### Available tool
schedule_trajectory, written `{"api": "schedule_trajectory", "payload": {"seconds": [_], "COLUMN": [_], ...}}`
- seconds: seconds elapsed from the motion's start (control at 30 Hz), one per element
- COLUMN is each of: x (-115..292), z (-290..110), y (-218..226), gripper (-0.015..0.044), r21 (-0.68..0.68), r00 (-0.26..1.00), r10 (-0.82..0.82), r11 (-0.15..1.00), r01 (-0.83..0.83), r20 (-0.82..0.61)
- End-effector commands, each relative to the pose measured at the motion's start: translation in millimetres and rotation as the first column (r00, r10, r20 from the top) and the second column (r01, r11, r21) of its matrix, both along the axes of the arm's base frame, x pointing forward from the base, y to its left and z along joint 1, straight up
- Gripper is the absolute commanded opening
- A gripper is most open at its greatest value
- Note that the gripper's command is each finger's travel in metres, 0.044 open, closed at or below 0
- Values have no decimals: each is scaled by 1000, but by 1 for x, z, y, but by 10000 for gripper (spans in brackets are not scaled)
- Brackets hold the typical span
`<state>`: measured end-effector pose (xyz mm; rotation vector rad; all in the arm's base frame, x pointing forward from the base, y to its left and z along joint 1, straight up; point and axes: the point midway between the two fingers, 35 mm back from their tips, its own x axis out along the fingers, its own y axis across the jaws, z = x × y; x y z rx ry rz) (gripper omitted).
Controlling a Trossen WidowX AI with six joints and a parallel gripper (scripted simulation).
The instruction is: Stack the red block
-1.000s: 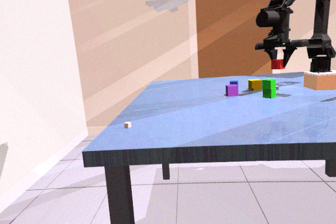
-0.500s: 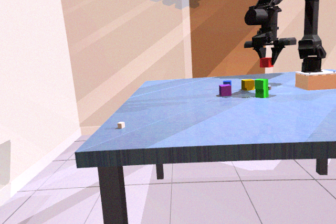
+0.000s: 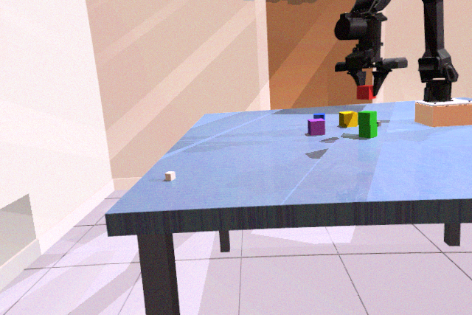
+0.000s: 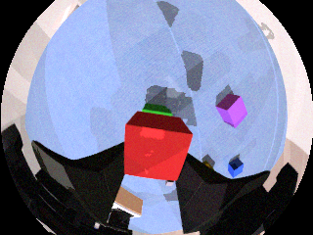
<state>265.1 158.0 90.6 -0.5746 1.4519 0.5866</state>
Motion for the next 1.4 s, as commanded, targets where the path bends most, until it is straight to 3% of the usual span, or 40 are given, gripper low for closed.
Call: {"api": "schedule_trajectory", "payload": {"seconds": [0.0, 0.37, 1.37], "x": [-4, -3, -3], "z": [-8, -38, -39], "y": [-3, -3, -3], "gripper": [0, 0, 0], "r21": [-2, -2, -2], "r00": [1000, 1000, 1000], "r10": [3, 3, 3], "r11": [1000, 1000, 1000], "r01": [-3, -3, -3], "r20": [-7, -7, -7]}}
